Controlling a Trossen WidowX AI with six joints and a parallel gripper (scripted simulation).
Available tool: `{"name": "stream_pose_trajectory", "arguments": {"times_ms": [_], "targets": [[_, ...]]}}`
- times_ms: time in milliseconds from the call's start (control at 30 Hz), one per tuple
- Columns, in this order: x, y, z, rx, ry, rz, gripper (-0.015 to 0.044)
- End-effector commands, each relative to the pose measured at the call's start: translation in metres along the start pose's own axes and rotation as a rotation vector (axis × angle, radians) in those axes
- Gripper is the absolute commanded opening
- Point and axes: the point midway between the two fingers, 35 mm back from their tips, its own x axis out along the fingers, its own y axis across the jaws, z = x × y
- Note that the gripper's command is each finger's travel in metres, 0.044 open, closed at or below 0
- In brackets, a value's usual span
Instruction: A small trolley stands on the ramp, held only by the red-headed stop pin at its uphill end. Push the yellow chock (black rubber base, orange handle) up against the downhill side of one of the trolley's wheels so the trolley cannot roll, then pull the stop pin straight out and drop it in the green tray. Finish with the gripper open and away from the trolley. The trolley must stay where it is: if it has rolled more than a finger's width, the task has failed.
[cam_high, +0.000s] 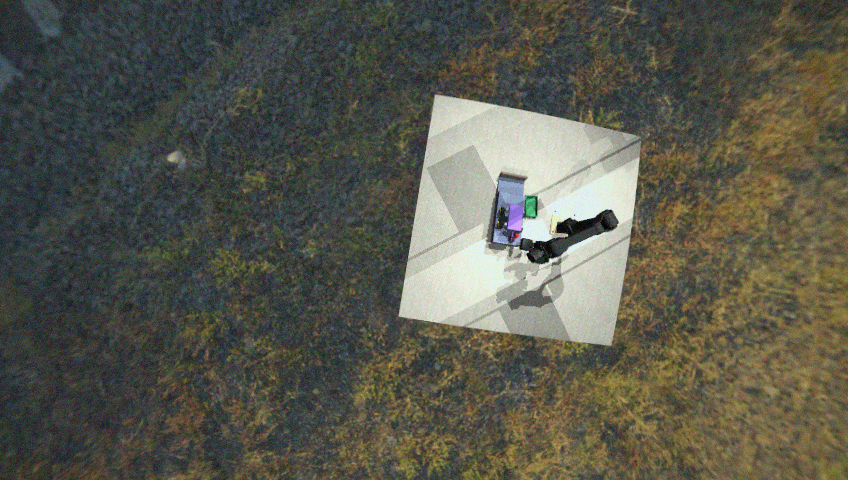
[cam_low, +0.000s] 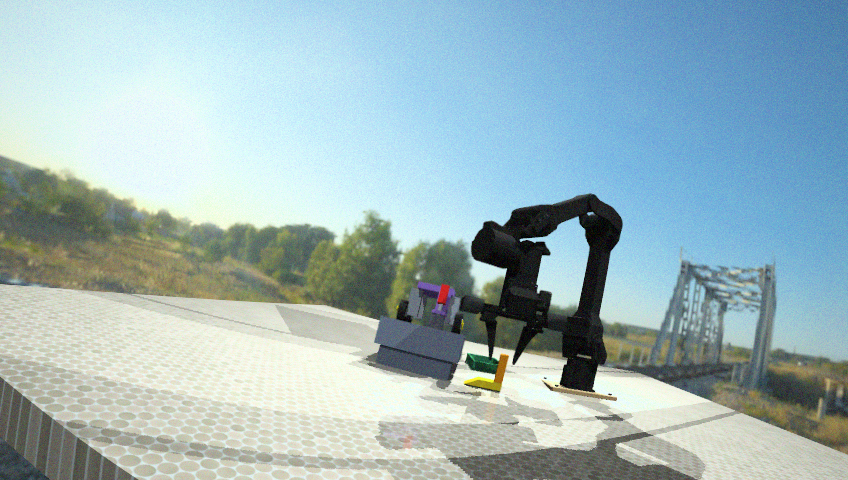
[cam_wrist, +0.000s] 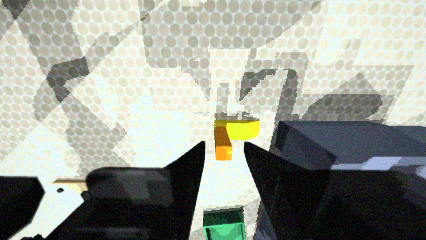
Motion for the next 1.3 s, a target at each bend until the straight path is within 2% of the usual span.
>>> {"name": "stream_pose_trajectory", "arguments": {"times_ms": [0,567,700,1000,1033,1267], "targets": [[0.006,0.002,0.0,-0.004,0.0,0.009,0.019],[0.026,0.002,0.0,-0.004,0.0,0.009,0.019],[0.023,0.0,0.0,0.0,0.0,0.0,0.0085],[0.023,0.0,0.0,0.0,0.0,0.0,0.0025],[0.022,0.0,0.0,0.0,0.0,0.0,0.0],[-0.003,0.003,-0.002,-0.004,0.0,0.008,0.0]]}}
